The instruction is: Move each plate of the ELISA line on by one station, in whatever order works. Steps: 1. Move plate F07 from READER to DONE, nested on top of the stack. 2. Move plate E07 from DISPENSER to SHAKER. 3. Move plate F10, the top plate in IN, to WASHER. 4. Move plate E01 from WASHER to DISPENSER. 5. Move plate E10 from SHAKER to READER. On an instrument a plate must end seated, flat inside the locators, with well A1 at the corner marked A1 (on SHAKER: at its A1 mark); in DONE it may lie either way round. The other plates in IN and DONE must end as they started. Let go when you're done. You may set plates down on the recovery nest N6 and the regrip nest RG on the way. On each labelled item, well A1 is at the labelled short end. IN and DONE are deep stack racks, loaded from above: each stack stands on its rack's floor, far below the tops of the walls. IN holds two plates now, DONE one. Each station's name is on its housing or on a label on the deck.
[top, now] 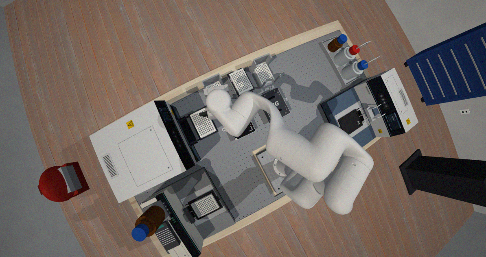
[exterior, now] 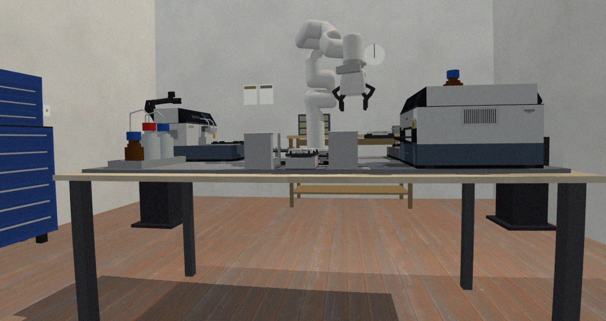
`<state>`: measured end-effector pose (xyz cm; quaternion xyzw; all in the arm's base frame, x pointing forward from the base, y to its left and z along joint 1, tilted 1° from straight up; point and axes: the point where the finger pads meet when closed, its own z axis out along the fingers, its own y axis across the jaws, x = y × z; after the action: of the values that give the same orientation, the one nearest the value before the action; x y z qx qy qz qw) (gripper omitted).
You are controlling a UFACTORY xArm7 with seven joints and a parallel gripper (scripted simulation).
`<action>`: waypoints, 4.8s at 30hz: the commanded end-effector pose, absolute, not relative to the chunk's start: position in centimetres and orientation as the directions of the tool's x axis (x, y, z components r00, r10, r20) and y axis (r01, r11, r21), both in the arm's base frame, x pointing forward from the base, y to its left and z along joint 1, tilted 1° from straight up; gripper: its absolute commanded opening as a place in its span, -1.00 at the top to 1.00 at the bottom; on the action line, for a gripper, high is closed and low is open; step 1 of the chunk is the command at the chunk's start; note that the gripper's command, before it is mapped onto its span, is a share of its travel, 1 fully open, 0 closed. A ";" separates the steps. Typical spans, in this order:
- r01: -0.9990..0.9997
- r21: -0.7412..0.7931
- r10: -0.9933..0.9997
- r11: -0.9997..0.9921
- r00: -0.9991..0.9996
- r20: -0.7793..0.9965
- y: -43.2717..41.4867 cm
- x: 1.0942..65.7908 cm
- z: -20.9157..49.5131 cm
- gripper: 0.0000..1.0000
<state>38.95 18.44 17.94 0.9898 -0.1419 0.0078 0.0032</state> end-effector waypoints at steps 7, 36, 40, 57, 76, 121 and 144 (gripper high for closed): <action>-0.163 0.003 -0.163 -0.987 0.986 0.021 17.7 41.7 18.2 -1.00; -0.027 0.006 -0.027 -1.000 0.999 0.021 15.2 49.6 18.4 -1.00; -0.027 0.006 -0.027 -1.000 0.999 0.021 14.8 50.9 18.4 -1.00; -0.027 0.006 -0.027 -1.000 0.999 0.021 14.4 52.0 18.4 -1.00; -0.027 0.006 -0.027 -1.000 0.999 0.021 14.4 52.0 18.4 -1.00; -0.027 0.006 -0.027 -1.000 0.999 0.021 14.4 52.1 14.6 -1.00; -0.027 0.006 -0.027 -1.000 0.999 0.021 14.4 52.1 11.8 -1.00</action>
<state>51.90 14.29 11.75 0.9999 -0.0135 0.0070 0.0042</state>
